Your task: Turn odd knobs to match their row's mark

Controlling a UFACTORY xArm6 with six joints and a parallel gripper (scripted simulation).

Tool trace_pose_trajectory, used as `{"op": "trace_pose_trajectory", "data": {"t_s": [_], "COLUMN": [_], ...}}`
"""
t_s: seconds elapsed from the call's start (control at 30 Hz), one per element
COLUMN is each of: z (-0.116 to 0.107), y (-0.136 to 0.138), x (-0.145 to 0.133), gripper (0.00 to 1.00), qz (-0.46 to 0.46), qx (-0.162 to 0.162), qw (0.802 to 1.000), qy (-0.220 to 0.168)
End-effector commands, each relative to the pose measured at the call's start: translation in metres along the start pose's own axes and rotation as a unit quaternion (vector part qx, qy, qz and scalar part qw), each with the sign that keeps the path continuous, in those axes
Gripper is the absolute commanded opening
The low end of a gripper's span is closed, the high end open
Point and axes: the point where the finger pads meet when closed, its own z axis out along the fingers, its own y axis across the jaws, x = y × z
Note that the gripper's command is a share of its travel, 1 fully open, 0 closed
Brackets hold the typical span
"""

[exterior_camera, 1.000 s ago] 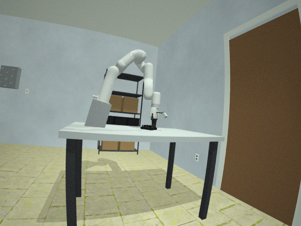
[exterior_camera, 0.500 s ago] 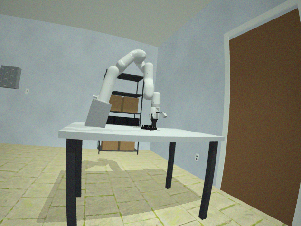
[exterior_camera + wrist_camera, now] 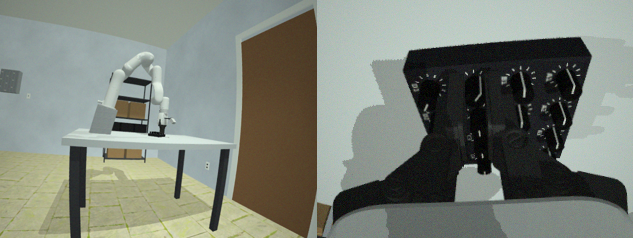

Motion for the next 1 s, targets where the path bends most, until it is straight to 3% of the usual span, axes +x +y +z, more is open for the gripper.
{"op": "trace_pose_trajectory", "data": {"t_s": [0.0, 0.1, 0.13, 0.97], "z": [-0.001, -0.001, -0.001, -0.0023], "y": [-0.0013, -0.0013, -0.0013, -0.0013], "x": [0.0009, 0.0009, 0.0009, 0.0009], "gripper": [0.08, 0.08, 0.19, 0.19], "qz": [0.001, 0.001, 0.001, 0.001], "qx": [-0.003, -0.003, -0.003, -0.003], "qw": [1.0, 1.0, 1.0, 1.0], "qy": [0.005, 0.005, 0.005, 0.005]}}
